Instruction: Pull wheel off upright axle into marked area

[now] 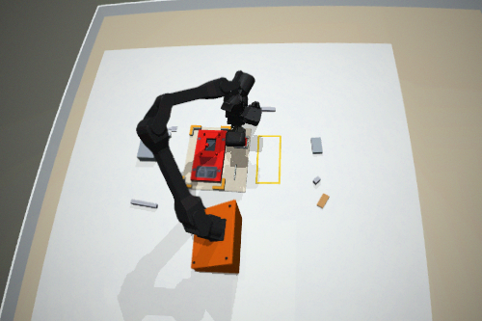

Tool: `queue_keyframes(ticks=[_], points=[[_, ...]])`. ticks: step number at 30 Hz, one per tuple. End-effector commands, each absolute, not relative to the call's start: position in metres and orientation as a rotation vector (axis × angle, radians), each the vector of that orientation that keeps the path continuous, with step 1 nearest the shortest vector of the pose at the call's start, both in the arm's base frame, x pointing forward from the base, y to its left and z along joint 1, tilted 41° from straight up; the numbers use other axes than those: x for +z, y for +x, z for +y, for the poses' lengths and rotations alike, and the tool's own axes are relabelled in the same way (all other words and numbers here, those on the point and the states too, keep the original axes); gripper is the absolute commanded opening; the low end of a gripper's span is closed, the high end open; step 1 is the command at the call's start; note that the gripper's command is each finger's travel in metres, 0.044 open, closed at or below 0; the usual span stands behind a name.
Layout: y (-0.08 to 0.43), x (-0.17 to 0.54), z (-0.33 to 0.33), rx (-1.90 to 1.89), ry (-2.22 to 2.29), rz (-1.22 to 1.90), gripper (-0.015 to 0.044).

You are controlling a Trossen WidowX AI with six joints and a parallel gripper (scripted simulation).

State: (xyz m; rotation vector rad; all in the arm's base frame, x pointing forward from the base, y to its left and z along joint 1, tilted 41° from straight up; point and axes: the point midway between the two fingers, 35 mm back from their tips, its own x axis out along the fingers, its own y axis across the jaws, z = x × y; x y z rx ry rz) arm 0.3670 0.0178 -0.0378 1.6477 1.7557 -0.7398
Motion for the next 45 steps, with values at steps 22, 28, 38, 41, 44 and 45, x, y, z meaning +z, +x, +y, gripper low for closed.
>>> queue_keyframes(ticks=[22, 28, 38, 41, 44, 45], points=[[0.338, -0.055, -0.054, -0.749, 1.641, 1.743, 0.0000], [0.321, -0.070, -0.075, -0.747, 1.639, 1.745, 0.0000], [0.311, -0.084, -0.081, -0.744, 1.638, 1.748, 0.0000], [0.310, -0.092, -0.074, -0.743, 1.639, 1.748, 0.0000], [0.310, -0.095, -0.072, -0.743, 1.639, 1.748, 0.0000], [0.311, -0.097, -0.070, -0.743, 1.639, 1.748, 0.0000]])
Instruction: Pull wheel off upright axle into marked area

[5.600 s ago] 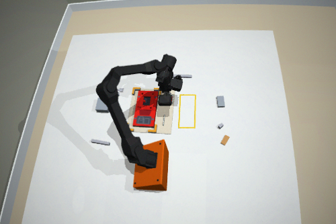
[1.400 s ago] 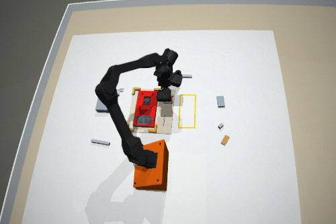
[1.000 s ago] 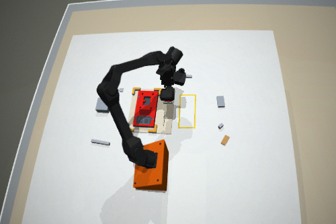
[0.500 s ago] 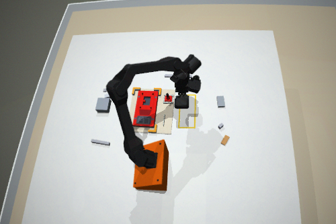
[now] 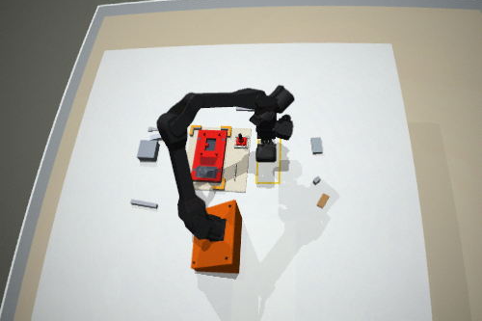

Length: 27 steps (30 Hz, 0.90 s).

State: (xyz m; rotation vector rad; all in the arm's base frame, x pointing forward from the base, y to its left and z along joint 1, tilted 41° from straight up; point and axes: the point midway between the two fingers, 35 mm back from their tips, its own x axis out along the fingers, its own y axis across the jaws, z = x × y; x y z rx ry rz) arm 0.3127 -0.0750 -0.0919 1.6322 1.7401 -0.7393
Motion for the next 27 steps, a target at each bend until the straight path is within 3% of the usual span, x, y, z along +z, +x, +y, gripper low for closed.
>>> queue_keyframes(ticks=[1, 18, 27], points=[[0.311, -0.100, -0.068, -0.743, 1.639, 1.748, 0.0000], [0.307, -0.158, -0.016, -0.740, 1.641, 1.750, 0.0000], [0.309, -0.156, -0.020, -0.739, 1.637, 1.745, 0.0236]])
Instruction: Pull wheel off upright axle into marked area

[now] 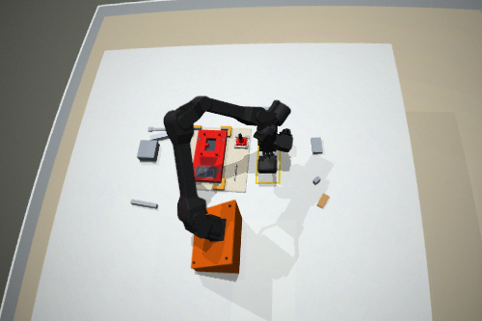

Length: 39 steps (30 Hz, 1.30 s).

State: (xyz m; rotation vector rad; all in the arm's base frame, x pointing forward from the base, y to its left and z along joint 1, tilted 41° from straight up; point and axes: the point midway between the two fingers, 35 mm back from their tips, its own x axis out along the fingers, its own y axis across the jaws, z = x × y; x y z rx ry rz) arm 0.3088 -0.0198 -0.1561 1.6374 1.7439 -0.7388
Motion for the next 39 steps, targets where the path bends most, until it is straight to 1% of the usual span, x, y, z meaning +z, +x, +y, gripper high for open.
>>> queue_keyframes(ticks=[1, 2, 3, 10, 12, 14, 17, 18, 24, 39], points=[[0.309, -0.156, -0.020, -0.739, 1.637, 1.745, 0.0263], [0.309, -0.155, -0.021, -0.739, 1.637, 1.745, 0.0289], [0.309, -0.152, -0.023, -0.739, 1.637, 1.745, 0.0300], [0.311, -0.112, -0.058, -0.742, 1.639, 1.748, 0.0300], [0.311, -0.111, -0.060, -0.742, 1.639, 1.748, 0.0300], [0.307, -0.112, -0.058, -0.746, 1.649, 1.739, 0.0352], [0.284, -0.093, -0.064, -0.749, 1.645, 1.741, 0.0431], [0.276, -0.087, -0.066, -0.749, 1.644, 1.742, 0.0440], [0.230, -0.055, -0.068, -0.748, 1.638, 1.752, 0.0440], [0.228, -0.055, -0.068, -0.748, 1.638, 1.752, 0.0440]])
